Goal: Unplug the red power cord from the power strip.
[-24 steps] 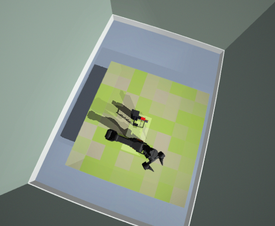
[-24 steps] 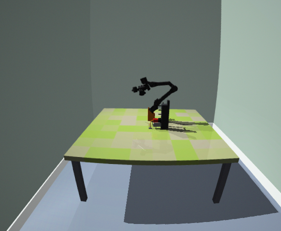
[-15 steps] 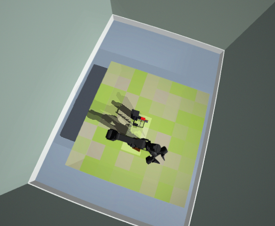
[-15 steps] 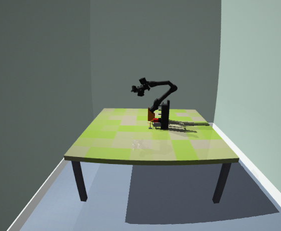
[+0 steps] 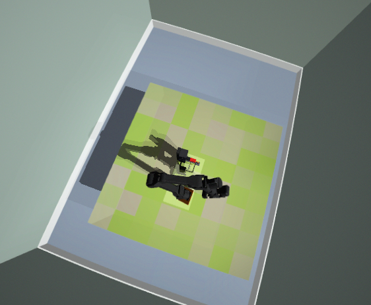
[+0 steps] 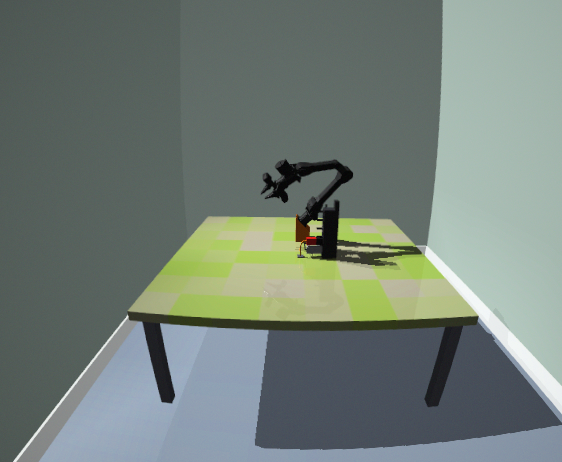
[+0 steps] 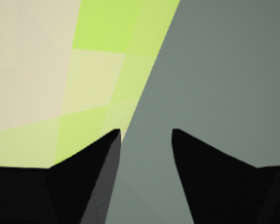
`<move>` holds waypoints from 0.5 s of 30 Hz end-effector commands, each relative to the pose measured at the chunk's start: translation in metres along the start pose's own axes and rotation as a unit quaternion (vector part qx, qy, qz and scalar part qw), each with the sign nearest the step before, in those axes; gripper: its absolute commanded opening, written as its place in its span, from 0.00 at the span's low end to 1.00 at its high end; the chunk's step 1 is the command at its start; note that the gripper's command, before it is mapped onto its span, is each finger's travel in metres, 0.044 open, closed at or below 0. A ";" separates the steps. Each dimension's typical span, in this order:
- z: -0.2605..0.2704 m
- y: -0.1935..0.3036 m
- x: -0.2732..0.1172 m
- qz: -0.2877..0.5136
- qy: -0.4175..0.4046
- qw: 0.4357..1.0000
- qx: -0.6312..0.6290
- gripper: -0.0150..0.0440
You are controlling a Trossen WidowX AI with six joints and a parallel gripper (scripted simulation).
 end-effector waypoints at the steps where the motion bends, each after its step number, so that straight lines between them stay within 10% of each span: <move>1: 0.029 -0.065 -0.005 -0.051 -0.102 0.977 0.180 0.53; 15: 0.100 -0.145 -0.032 0.034 -0.296 0.826 0.479 0.53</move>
Point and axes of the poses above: the point midway between the two fingers, 35 mm back from their tips, its own x axis out along the fingers, its own z axis across the jaws, y = z × x, the point moved 3 cm from there along -x, back along the fingers, and after that the axes turned 15 degrees about x, right-handed, at the moved point
